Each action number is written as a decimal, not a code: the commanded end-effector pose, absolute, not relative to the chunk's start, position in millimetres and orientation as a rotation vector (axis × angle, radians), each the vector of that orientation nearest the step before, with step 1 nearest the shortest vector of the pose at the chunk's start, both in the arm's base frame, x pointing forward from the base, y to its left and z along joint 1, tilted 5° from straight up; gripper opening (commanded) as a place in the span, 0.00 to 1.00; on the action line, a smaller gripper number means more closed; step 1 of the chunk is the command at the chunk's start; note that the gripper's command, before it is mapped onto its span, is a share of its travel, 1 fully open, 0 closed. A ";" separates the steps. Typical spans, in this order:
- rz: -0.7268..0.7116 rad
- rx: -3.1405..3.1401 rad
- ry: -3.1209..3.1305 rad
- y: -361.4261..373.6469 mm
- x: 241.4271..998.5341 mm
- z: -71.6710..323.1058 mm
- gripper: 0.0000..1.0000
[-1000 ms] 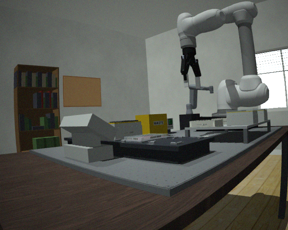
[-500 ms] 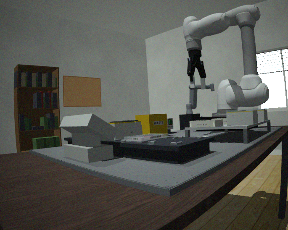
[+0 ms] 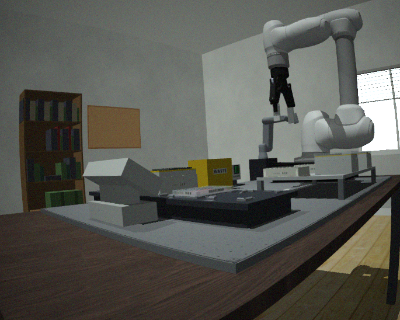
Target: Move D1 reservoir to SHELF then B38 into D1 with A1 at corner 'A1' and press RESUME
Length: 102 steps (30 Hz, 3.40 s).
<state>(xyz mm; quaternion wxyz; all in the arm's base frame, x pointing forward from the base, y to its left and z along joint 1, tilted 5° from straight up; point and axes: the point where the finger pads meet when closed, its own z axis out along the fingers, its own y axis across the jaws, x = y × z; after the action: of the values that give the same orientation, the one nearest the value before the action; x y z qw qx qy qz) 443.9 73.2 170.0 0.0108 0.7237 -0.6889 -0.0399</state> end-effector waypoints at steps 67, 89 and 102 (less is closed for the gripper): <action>-0.125 2.257 -2.151 184.5 433.8 126.9 0.77; -0.125 2.257 -2.151 185.8 431.4 93.6 0.77; -0.125 2.257 -2.151 186.6 430.0 75.4 0.77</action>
<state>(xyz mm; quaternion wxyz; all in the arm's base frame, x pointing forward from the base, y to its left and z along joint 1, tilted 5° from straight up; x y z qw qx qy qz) 430.4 186.4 79.3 0.0108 0.7232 -0.6894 -0.0399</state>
